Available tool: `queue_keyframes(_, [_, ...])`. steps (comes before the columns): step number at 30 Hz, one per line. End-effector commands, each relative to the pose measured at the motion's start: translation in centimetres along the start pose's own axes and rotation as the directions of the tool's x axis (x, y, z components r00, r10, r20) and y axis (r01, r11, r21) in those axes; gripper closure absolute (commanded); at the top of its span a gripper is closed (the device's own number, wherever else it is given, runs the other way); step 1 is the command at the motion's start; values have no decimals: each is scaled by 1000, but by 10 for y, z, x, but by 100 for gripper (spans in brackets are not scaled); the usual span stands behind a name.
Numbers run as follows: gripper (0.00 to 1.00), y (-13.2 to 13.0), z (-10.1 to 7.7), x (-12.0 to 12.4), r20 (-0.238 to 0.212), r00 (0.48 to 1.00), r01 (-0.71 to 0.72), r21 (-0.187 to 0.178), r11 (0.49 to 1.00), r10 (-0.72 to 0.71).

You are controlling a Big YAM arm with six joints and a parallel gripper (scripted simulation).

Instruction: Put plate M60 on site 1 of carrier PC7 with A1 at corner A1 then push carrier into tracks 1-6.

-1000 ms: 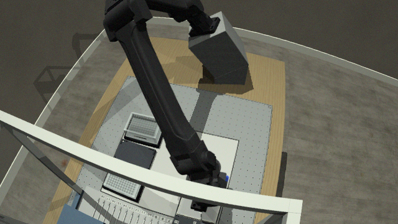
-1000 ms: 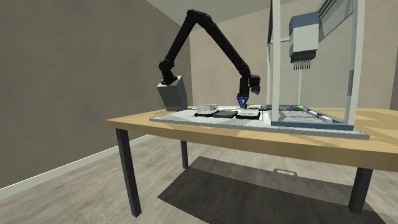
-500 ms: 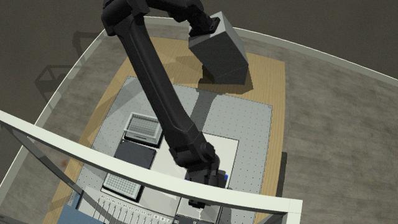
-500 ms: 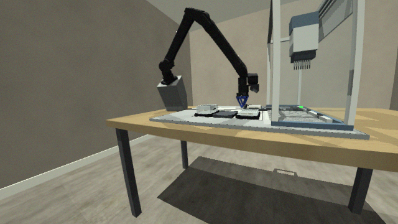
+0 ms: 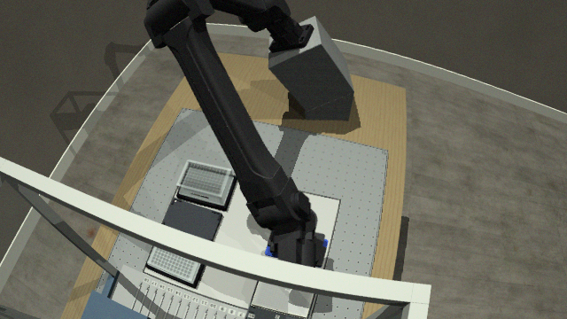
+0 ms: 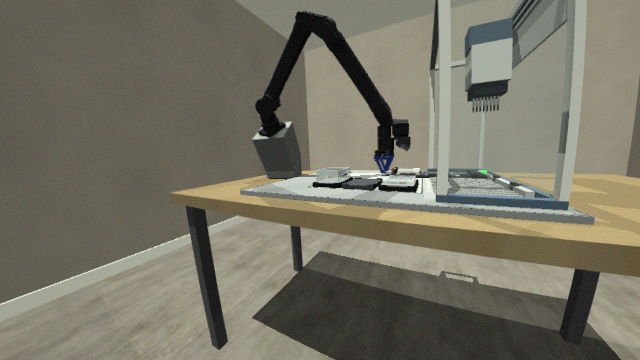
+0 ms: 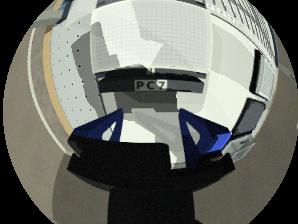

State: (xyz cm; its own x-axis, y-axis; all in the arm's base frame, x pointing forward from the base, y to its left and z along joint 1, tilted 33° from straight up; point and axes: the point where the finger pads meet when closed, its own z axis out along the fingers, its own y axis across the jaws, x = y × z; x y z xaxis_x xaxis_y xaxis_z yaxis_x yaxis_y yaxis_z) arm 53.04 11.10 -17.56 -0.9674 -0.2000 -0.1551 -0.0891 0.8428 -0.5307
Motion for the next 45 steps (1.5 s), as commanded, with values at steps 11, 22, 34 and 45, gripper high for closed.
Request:
queue_keyframes(11, [20,6,-6,2,11,1000,3,-4,1000,-3])
queue_keyframes(22, [20,6,-37,-4,27,1000,4,-9,1000,-4])
queue_keyframes(34, [20,6,-81,-3,27,1000,3,-9,1000,-3])
queue_keyframes(45, [20,6,-124,-8,36,999,-3,-15,1000,4])
